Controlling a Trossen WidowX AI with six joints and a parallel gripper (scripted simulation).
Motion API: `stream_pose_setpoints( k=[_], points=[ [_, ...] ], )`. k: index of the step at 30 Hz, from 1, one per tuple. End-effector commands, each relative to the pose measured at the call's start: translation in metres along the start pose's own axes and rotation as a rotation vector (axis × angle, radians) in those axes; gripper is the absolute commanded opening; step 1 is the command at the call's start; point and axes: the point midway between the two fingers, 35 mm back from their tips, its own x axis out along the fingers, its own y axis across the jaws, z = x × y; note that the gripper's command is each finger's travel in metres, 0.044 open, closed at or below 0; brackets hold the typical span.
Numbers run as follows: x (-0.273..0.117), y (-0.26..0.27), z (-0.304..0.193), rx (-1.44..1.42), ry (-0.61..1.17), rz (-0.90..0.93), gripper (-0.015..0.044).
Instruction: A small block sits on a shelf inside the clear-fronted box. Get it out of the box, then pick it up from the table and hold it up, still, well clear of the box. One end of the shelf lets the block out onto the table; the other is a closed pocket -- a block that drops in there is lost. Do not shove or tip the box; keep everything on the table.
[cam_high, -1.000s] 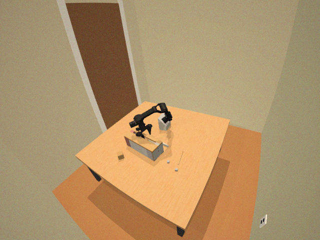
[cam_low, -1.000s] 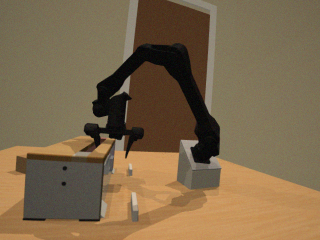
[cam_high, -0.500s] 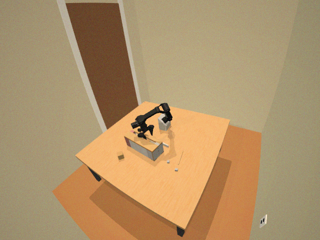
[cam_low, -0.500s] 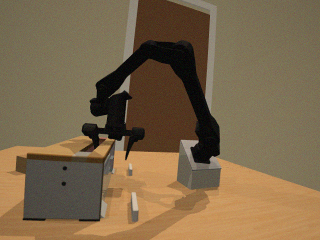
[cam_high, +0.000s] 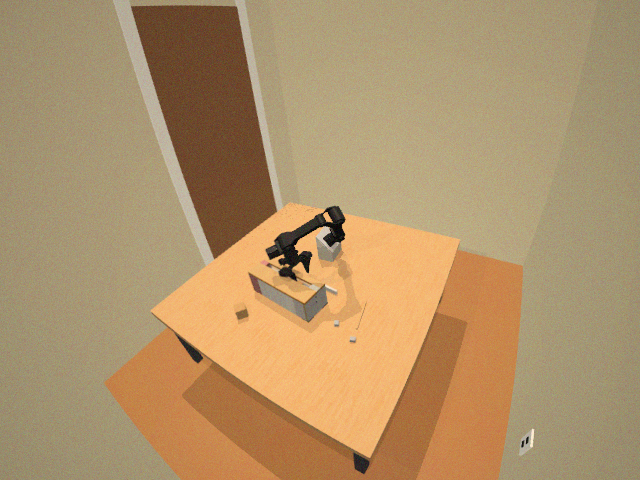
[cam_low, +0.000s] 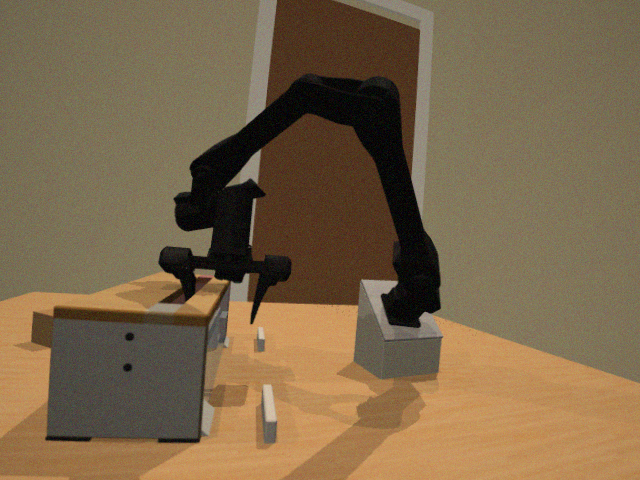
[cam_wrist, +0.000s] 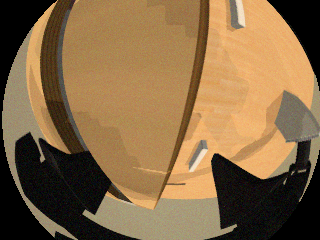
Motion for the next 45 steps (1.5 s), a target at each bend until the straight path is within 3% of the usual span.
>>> stream_pose_setpoints(
  k=[1,45],
  points=[
    [0.003,-0.001,-0.008,0.003,0.003,0.0,0.04],
    [0.027,0.0,-0.077,0.003,0.007,-0.001,0.04]
  ],
)
